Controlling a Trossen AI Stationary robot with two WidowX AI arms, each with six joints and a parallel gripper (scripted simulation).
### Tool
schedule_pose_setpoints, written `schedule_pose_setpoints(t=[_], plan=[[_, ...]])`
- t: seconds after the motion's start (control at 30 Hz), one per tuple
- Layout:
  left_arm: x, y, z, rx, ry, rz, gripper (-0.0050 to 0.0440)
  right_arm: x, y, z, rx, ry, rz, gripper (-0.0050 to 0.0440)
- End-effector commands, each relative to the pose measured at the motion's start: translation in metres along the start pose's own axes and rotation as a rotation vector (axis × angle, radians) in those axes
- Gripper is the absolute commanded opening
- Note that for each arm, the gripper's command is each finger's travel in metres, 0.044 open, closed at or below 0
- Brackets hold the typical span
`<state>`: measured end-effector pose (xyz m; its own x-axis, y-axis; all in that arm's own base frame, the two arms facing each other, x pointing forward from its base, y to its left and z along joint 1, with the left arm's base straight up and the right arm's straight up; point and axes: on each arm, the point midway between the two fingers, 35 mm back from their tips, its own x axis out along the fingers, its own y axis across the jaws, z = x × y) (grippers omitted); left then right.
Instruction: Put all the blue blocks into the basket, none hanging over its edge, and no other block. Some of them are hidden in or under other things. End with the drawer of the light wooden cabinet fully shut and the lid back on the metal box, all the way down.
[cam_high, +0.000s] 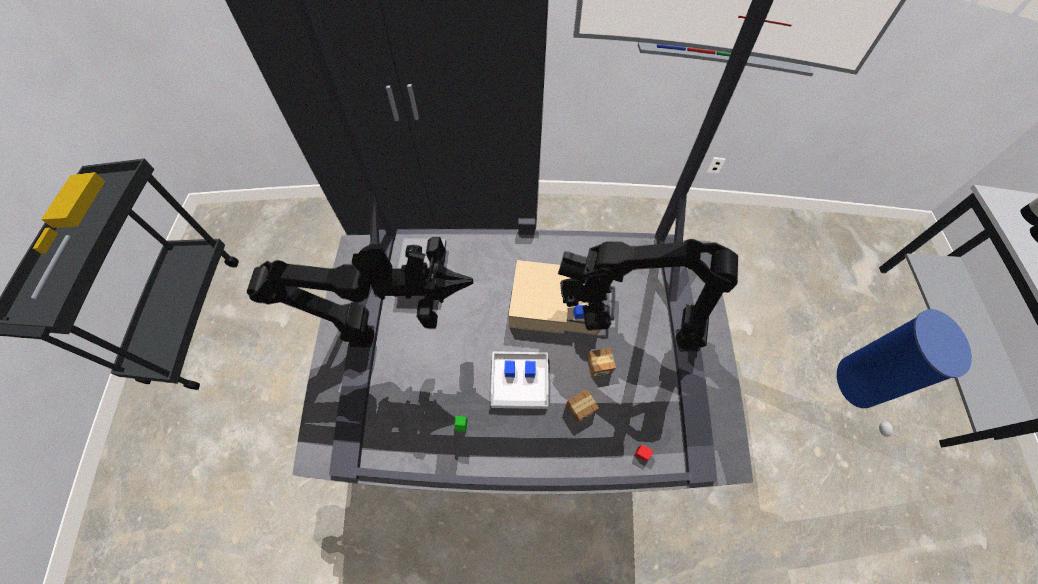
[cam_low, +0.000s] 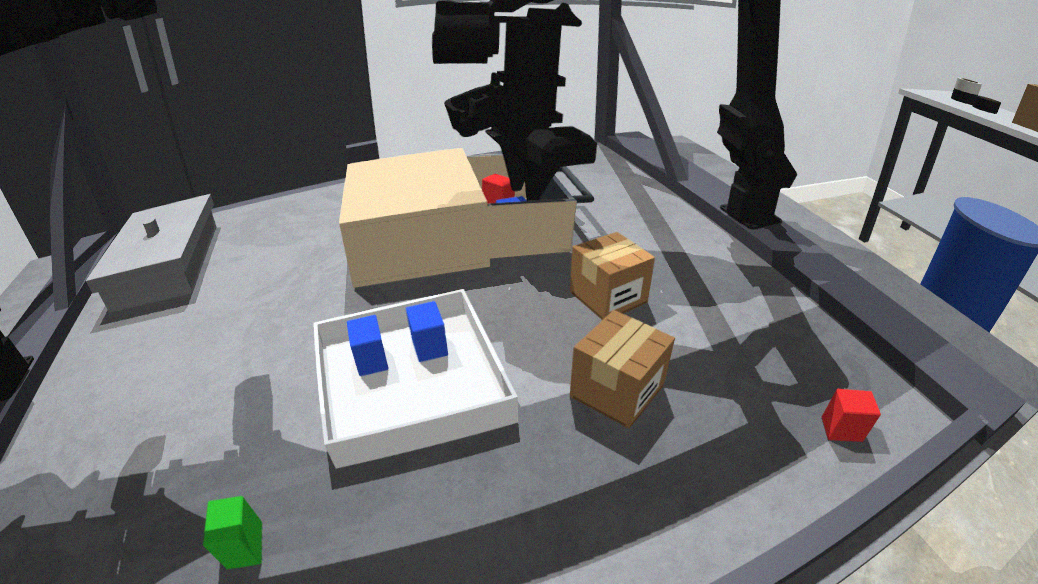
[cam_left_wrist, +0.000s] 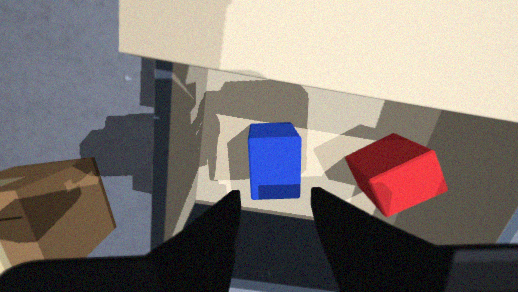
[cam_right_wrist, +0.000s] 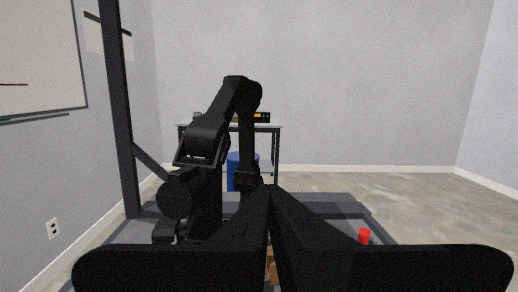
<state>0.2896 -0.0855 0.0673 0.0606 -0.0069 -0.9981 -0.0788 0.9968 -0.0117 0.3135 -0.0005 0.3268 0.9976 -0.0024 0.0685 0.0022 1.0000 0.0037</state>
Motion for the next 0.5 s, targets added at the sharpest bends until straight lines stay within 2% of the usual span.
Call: schedule_pose_setpoints(t=[0.0,0.13,0.23,0.27,0.4,0.43,0.47], plan=[[0.0032,-0.0006,0.0038,0.003,-0.02,-0.006,0.0175,0.0004,0.001,0.0033,-0.012,-0.005,0.002,-0.005],[0.0099,-0.0006,0.0037,0.004,-0.019,-0.007,0.0175,0.001,0.0014,0.0071,-0.013,-0.01,0.004,-0.005],[0.0051,-0.0015,0.0055,0.002,-0.025,-0.009,0.0175,0.001,0.0014,0.0071,-0.013,-0.01,0.004,-0.005],[0.0128,-0.0006,0.0038,0.004,-0.02,-0.007,0.0175,-0.001,0.0013,0.0107,-0.012,-0.022,0.003,-0.005],[0.004,-0.0024,0.0087,0.002,-0.038,-0.014,0.0175,-0.0015,0.0013,0.0115,-0.011,-0.025,0.003,-0.005],[0.003,-0.0027,0.009,0.003,-0.042,-0.016,0.0,-0.0015,0.0013,0.0115,-0.011,-0.025,0.003,-0.005],[0.003,-0.0028,0.009,0.003,-0.042,-0.016,0.0,-0.0015,0.0013,0.0115,-0.011,-0.025,0.003,-0.005]])
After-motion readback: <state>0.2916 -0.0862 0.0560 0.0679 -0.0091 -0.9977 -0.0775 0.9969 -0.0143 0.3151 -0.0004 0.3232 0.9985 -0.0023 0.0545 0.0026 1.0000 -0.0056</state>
